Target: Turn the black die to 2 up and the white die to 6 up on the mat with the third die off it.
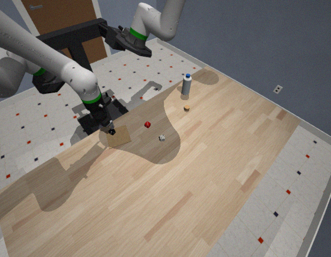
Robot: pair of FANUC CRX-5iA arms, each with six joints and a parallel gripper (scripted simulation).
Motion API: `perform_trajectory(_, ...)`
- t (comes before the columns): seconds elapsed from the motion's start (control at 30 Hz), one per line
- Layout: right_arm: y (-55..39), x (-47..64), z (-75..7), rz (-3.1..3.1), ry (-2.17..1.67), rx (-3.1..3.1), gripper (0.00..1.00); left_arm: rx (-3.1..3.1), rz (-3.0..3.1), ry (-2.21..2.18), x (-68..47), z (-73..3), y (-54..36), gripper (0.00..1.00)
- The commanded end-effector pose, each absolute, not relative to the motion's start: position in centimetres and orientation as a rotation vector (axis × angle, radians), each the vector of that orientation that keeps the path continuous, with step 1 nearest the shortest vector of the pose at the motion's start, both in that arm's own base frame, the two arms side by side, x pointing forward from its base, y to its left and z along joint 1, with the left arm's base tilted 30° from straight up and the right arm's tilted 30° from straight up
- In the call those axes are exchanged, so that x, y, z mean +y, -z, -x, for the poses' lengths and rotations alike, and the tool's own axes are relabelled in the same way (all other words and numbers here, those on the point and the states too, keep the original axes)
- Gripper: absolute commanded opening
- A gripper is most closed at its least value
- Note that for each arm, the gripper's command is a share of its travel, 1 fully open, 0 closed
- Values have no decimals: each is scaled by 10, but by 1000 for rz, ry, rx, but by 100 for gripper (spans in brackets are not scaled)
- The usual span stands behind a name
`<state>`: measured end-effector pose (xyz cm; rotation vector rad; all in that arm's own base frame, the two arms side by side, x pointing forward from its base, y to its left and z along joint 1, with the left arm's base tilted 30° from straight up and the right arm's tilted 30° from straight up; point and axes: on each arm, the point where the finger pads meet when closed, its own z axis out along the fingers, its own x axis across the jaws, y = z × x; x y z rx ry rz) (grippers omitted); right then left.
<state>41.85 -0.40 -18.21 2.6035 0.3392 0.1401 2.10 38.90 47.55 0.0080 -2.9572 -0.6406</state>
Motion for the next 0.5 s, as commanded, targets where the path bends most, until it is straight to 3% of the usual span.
perform_trajectory(0.0,182,-3,-419,-2604,-142,340,100,-2957,-8,643,389,-21,-476,100)
perform_trajectory(0.47,182,3,-441,-2562,-117,486,100,-2957,-8,643,389,-21,-476,100)
